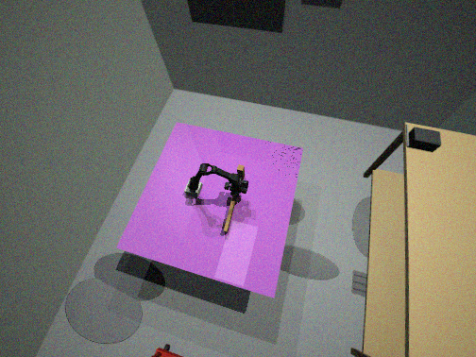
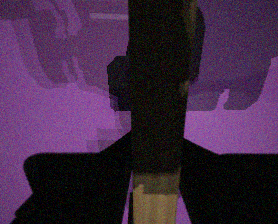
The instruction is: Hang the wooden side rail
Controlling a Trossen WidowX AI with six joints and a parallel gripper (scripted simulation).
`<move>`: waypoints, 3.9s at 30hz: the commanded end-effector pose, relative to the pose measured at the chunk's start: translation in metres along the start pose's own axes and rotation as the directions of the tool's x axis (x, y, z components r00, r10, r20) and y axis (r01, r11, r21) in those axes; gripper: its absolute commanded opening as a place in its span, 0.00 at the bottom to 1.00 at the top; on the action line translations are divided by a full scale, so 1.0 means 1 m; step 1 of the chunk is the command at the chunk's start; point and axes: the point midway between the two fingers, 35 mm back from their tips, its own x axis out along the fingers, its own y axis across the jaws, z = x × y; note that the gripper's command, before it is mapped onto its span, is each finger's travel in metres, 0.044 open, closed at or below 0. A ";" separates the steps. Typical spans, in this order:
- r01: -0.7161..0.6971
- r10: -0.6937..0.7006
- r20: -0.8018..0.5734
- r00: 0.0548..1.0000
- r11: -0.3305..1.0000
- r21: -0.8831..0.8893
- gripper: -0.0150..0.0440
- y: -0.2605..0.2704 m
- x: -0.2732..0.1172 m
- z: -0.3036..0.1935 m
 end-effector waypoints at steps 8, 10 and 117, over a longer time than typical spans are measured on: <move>-0.011 0.011 0.000 1.000 1.000 0.001 0.25 0.004 -0.003 -0.002; -0.011 0.011 0.000 1.000 1.000 0.001 0.25 0.004 -0.003 -0.002; -0.011 0.011 -0.001 1.000 1.000 0.001 0.25 0.003 -0.002 -0.013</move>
